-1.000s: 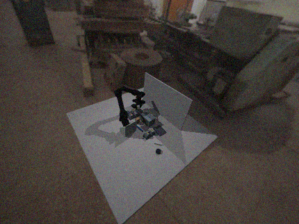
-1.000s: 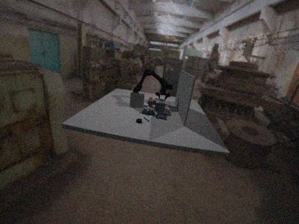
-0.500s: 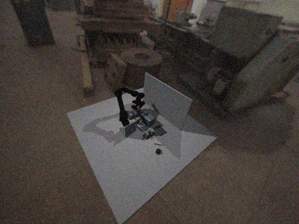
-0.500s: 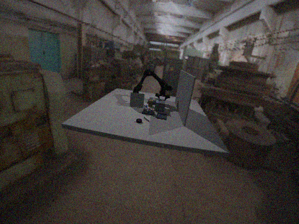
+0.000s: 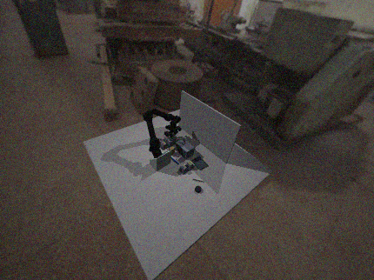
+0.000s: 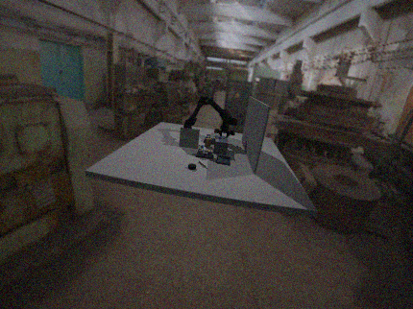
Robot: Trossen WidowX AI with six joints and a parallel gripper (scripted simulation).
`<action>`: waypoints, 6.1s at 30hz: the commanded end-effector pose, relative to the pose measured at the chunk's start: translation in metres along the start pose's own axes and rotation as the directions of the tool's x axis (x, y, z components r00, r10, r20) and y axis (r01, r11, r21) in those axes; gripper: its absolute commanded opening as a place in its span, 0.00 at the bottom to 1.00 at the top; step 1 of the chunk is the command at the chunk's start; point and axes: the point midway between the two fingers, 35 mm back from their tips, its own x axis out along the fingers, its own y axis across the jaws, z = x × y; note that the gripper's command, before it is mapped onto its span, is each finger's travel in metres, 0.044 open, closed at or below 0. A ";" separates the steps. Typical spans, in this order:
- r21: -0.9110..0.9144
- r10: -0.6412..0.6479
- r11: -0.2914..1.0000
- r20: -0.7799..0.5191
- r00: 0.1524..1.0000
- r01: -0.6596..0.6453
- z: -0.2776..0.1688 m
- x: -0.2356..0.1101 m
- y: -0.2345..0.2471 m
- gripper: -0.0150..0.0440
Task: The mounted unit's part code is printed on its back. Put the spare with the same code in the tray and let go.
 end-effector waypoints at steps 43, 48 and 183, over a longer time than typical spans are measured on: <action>0.006 0.000 1.000 -0.015 1.000 0.000 0.000 -0.119 -0.002 0.25; 0.004 -0.001 1.000 -0.012 1.000 0.001 0.002 -0.144 0.000 0.25; 0.002 -0.005 1.000 -0.033 0.999 0.005 -0.419 -0.102 0.003 0.25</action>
